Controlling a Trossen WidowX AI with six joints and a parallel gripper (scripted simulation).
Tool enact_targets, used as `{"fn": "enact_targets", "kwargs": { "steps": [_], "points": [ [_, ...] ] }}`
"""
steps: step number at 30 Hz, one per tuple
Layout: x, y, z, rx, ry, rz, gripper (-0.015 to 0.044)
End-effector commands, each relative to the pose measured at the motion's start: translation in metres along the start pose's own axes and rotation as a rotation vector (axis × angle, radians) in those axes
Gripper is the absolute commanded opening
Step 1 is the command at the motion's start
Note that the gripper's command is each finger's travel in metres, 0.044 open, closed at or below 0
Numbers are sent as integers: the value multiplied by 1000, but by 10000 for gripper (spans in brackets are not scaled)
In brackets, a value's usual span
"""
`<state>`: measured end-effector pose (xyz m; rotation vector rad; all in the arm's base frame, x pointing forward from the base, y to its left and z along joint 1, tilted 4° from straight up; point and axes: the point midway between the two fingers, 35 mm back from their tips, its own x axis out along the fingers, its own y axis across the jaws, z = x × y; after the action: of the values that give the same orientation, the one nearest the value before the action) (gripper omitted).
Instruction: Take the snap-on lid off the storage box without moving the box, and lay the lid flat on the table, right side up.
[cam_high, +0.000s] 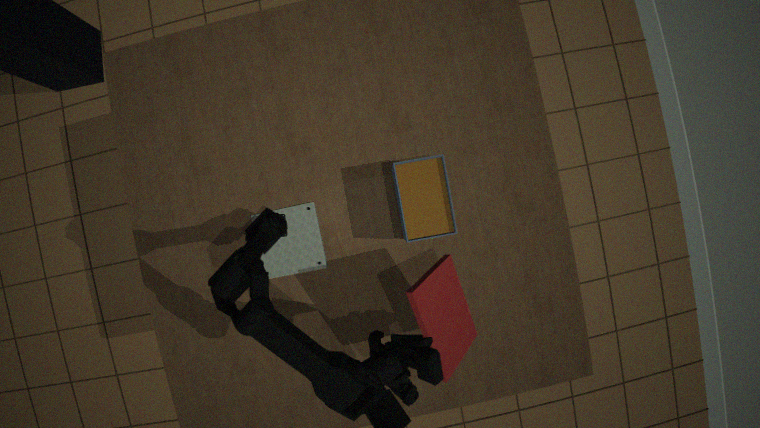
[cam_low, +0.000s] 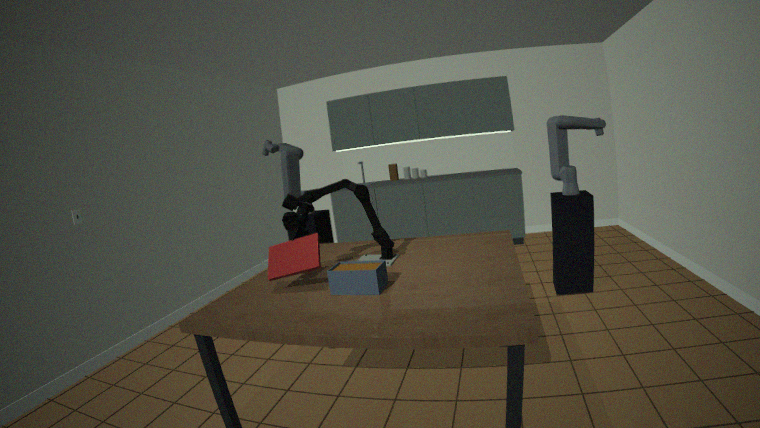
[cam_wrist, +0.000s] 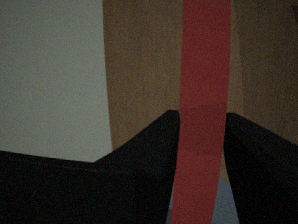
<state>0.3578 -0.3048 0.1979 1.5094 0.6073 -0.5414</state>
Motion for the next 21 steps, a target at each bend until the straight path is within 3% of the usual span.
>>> {"fn": "enact_targets", "kwargs": {
  "steps": [1, 21],
  "points": [
    [1, 0, -1, -8, 4, 12, 0],
    [11, -12, -1, -8, 4, 12, 0]
  ]
}}
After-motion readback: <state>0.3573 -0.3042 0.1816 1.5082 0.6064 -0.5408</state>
